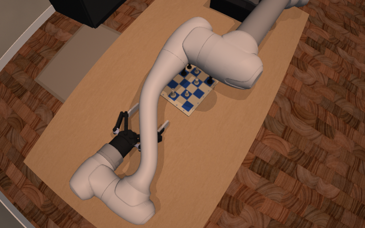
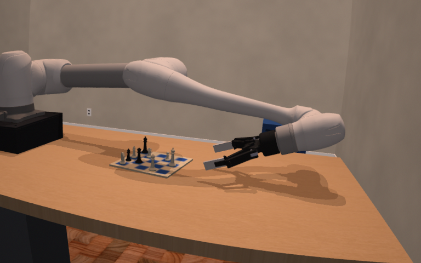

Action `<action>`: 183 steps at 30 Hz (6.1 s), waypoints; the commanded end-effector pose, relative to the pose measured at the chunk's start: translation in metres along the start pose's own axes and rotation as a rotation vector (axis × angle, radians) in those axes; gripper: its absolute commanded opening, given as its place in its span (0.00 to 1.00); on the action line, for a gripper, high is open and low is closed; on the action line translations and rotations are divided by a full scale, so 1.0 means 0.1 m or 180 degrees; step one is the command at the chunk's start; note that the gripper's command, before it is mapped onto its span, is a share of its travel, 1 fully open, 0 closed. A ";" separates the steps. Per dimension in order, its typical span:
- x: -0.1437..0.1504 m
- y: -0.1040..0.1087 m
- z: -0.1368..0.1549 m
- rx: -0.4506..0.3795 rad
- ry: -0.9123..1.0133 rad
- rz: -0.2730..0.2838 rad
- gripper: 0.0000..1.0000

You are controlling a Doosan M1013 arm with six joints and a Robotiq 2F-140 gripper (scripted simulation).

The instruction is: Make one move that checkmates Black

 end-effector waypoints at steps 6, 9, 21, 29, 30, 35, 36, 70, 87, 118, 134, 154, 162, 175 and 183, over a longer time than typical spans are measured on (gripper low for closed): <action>0.00 0.00 -0.01 -0.0001 0.0001 0.0000 1.00; 0.01 0.02 -0.05 0.0000 0.0001 0.0000 1.00; 0.10 0.25 -0.61 0.0000 0.0001 0.0000 1.00; 0.13 0.34 -0.83 0.0000 0.0001 0.0000 1.00; 0.13 0.34 -0.83 0.0000 0.0001 0.0000 1.00; 0.11 0.34 -0.85 -0.0083 -0.0041 -0.0009 1.00; 0.10 0.34 -0.87 -0.0137 -0.0067 -0.0015 1.00; -0.27 -1.03 -2.19 -0.3063 -0.1475 0.0364 1.00; -0.24 -1.88 -2.59 -0.3864 -0.1806 0.0701 1.00; -0.29 -1.95 -2.41 -0.3862 -0.1832 0.0683 0.25; -0.29 -1.95 -2.41 -0.3862 -0.1832 0.0683 0.25; -0.29 -1.97 -2.37 -0.3863 -0.1834 0.0683 0.25; -0.30 -1.99 -2.31 -0.3863 -0.1834 0.0683 0.25; -0.33 -2.05 -2.16 -0.3863 -0.1834 0.0683 0.25; -0.34 -2.09 -2.04 -0.3863 -0.1834 0.0683 0.25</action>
Point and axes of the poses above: the point where the finger pads meet when closed, its own y axis back along the fingers, its own x axis across the jaws, z = x × y, the point moved 9 cm from there along y, back along the fingers, and after that the axes turned 2 degrees about y, right-handed, at the moved point
